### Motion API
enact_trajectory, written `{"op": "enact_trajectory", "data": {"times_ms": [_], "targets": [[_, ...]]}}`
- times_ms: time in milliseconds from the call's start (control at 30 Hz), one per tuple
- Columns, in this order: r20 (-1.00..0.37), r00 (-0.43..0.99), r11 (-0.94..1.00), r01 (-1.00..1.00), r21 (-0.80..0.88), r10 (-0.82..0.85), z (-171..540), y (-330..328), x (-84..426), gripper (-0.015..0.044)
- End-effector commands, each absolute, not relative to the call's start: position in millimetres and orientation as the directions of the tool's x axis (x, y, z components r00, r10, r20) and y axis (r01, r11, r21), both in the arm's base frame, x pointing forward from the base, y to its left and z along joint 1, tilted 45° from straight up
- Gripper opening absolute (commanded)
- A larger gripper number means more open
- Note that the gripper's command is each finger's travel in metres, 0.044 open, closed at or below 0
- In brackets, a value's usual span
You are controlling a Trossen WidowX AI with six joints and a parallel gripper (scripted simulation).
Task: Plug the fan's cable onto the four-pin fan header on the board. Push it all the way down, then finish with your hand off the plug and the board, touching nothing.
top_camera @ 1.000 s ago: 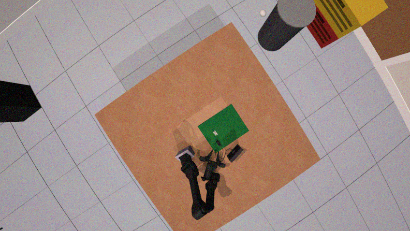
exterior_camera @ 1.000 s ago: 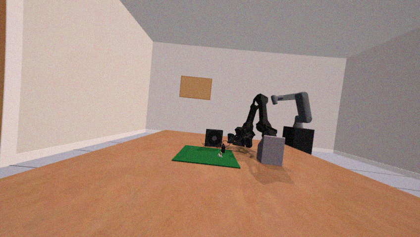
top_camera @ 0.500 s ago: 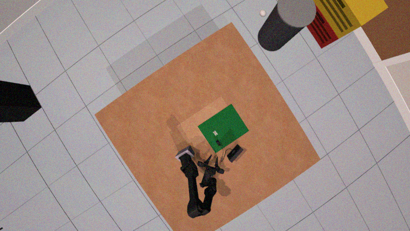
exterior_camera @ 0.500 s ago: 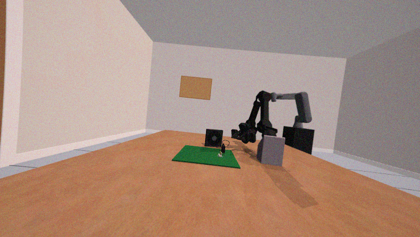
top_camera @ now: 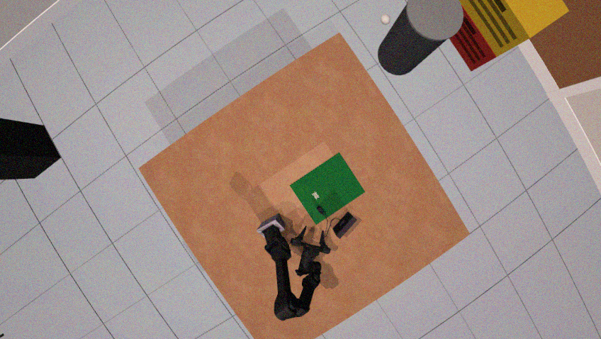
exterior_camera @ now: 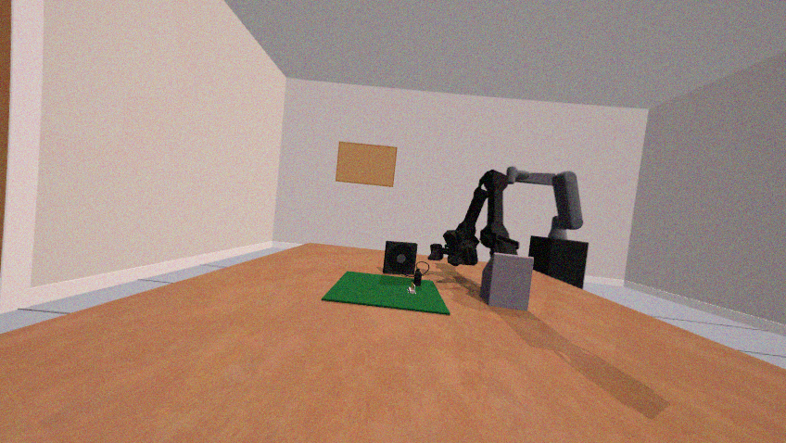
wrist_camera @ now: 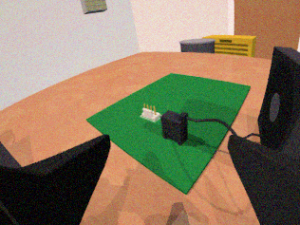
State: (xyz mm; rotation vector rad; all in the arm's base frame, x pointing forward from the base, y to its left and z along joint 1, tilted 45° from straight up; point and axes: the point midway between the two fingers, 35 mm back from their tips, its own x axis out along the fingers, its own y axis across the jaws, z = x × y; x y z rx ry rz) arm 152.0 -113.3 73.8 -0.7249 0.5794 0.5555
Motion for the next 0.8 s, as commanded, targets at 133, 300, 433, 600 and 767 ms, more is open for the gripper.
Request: {"op": "enact_trajectory", "data": {"times_ms": [133,300,433,600,767], "targets": [[-0.79,0.583,0.726,-0.624,-0.289,0.187,77.3,-139.7,162.7,0.044],[-0.853,0.515,0.812,-0.533,-0.24,0.086,87.0,-161.2,175.0,0.044],[-0.877,0.48,0.865,-0.442,-0.238,0.004,96.9,-175.5,185.7,0.044],[-0.888,0.45,0.907,-0.331,-0.262,-0.092,112.0,-188.2,201.2,0.044],[-0.896,0.418,0.884,-0.348,-0.313,-0.152,124.0,-176.9,226.0,0.044]]}}
